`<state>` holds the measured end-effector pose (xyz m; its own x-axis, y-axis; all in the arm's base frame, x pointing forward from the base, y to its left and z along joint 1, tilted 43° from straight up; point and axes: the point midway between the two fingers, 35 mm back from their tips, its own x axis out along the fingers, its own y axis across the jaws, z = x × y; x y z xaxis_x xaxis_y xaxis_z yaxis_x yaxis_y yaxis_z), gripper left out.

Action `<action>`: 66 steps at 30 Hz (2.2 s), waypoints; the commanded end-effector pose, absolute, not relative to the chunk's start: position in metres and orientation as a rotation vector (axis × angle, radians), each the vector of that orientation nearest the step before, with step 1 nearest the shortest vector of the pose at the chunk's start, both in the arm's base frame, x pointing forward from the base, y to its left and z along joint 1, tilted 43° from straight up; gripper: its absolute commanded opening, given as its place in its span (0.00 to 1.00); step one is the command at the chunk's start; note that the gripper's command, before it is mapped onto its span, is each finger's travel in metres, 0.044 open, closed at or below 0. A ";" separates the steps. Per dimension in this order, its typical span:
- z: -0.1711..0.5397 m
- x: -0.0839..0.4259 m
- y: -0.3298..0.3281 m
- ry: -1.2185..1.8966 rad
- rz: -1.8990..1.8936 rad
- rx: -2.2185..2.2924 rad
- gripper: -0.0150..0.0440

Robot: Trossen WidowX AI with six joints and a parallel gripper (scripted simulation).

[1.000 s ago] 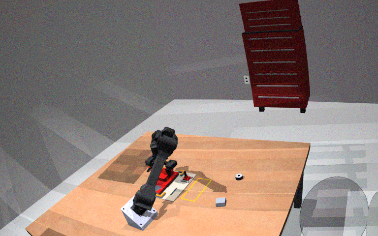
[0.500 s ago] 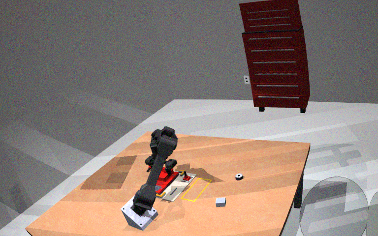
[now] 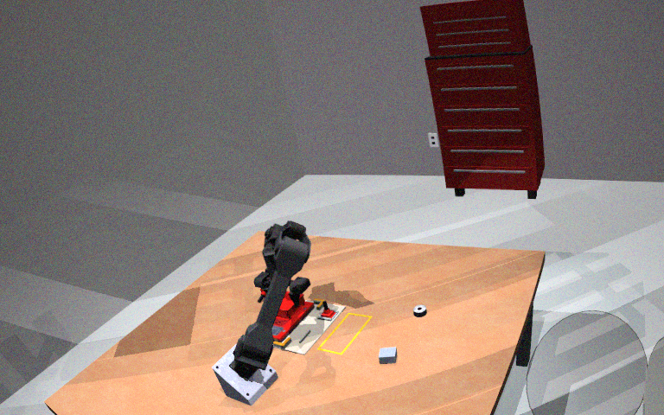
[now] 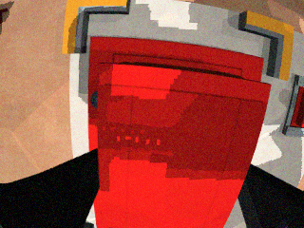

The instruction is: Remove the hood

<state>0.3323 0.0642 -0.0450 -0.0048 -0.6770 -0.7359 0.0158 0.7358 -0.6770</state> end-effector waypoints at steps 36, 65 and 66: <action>0.007 0.336 0.085 1.490 -0.587 -0.565 0.25; 0.098 0.327 -0.005 1.489 -0.581 -0.560 0.25; 0.101 0.326 -0.008 1.489 -0.582 -0.561 0.25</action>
<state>0.3300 0.0027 0.0903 -0.0010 -0.6637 -0.7480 0.0197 0.7478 -0.6636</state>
